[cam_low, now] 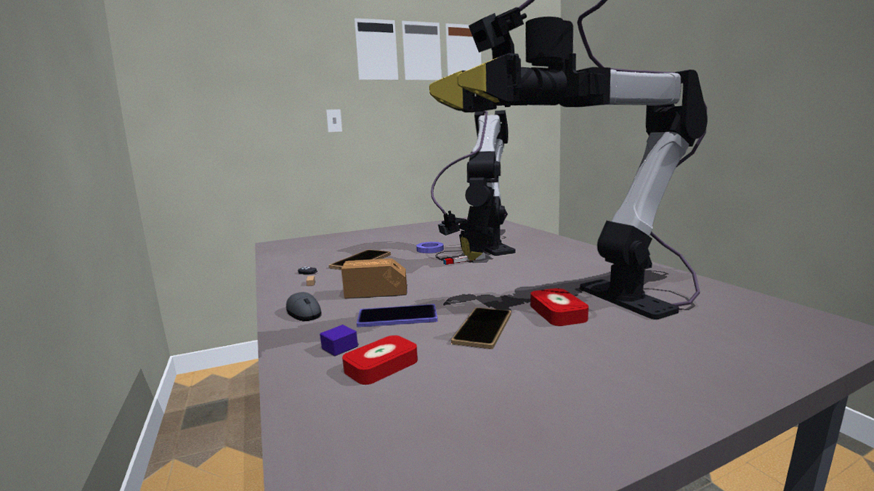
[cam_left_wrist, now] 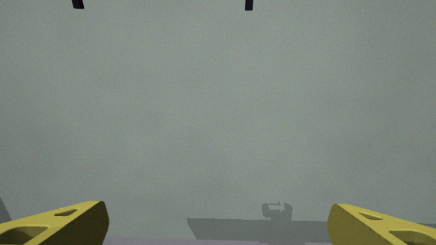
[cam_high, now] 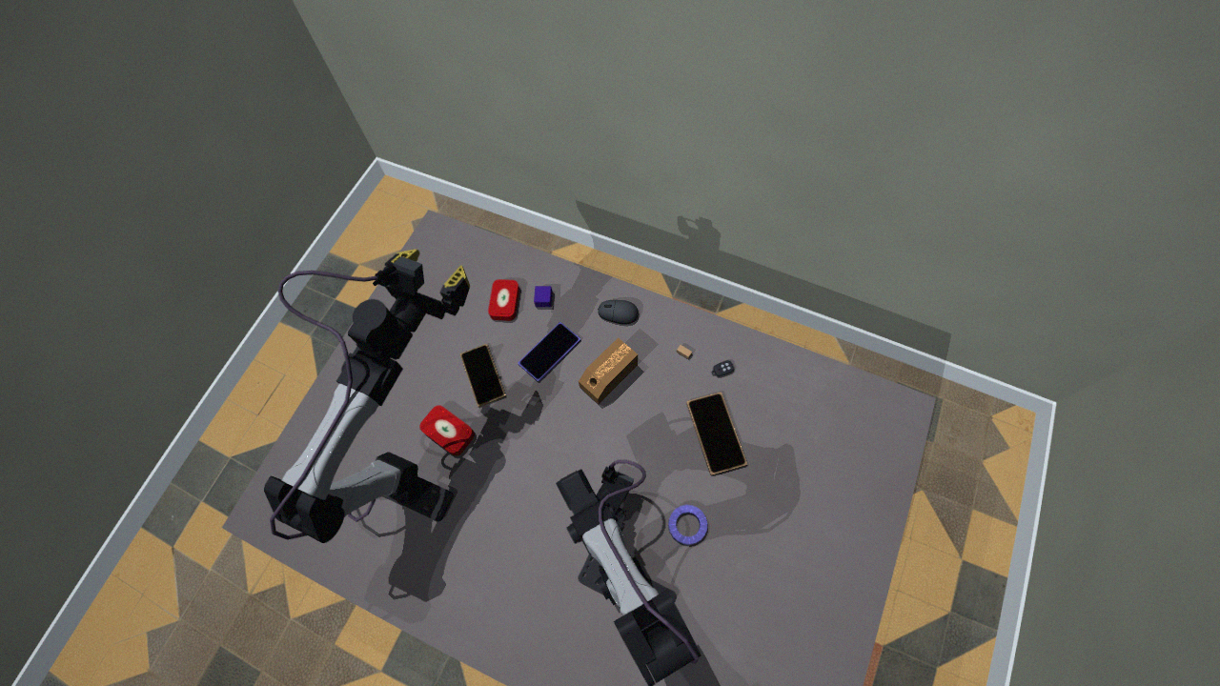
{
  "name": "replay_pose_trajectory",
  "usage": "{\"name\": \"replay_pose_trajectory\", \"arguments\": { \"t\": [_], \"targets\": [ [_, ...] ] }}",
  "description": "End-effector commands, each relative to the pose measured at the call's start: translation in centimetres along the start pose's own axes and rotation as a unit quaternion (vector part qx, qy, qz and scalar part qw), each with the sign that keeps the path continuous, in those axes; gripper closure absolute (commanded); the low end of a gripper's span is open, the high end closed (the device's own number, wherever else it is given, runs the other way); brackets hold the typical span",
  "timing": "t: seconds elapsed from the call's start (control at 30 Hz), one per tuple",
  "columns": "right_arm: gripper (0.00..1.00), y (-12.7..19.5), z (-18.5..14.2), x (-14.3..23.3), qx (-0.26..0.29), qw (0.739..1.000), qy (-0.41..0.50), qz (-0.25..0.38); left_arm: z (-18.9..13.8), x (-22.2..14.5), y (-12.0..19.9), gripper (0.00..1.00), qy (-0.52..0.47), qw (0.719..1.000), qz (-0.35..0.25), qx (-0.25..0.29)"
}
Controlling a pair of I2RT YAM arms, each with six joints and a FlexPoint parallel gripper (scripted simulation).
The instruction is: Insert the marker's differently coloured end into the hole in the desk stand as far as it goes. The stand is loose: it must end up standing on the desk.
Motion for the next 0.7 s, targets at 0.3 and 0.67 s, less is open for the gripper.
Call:
{"name": "replay_pose_trajectory", "arguments": {
  "t": [0.3,0.67],
  "targets": [
    [1.00,1.6,0.7,0.8,-0.005,1.000,0.003,0.014,2.9,0.6,0.6,0.00,0.003,0.999,0.009,-0.042],
    [1.00,3.3,1.1,0.8,-0.008,1.000,0.007,0.014,2.9,0.6,0.6,0.00,0.003,0.999,0.008,-0.042]
  ]
}}
Point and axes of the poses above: on each arm, the point where the finger pads meet when closed, its own y axis back along the fingers, its own x axis across the jaws, z = x × y, the point moved 2 cm from there along y, back along the fingers, and after that the axes turned 7 degrees about -y, right-handed, at the moved point
